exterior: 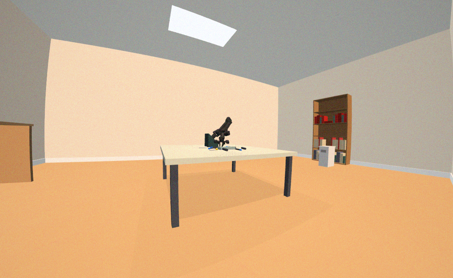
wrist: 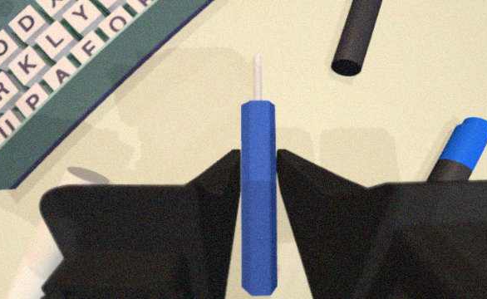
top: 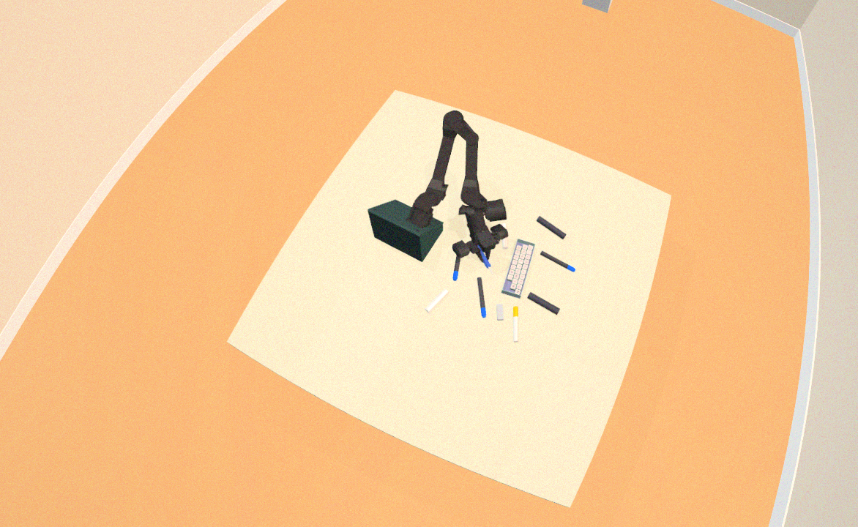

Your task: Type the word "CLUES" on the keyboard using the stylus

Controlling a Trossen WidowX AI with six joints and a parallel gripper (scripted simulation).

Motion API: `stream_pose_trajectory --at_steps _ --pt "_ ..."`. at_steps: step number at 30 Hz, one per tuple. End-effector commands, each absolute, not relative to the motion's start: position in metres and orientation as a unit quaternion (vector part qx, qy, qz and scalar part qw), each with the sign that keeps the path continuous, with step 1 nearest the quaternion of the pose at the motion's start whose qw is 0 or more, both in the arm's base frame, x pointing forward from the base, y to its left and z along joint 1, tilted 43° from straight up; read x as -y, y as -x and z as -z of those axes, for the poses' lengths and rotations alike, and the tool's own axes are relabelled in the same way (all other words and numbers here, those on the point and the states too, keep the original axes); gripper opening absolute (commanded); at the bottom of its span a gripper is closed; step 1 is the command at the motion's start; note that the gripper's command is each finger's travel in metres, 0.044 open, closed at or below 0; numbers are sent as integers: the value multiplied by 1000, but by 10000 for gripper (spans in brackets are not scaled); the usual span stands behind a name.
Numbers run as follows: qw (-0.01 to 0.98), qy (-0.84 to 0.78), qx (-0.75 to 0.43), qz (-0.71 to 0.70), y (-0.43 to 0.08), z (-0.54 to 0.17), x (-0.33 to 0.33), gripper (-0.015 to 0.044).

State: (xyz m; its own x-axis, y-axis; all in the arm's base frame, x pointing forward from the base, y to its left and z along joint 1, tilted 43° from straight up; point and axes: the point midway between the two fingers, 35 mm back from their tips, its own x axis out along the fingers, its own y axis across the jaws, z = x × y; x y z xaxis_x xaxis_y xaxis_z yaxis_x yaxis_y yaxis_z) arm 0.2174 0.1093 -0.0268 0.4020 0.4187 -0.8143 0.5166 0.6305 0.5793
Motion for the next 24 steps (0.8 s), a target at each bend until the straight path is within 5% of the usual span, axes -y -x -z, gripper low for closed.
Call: stream_pose_trajectory --at_steps 1,24 --pt "720 -428 -546 33 -218 24 -107 0" --pt "734 -385 -558 28 -230 -11 -75 0"
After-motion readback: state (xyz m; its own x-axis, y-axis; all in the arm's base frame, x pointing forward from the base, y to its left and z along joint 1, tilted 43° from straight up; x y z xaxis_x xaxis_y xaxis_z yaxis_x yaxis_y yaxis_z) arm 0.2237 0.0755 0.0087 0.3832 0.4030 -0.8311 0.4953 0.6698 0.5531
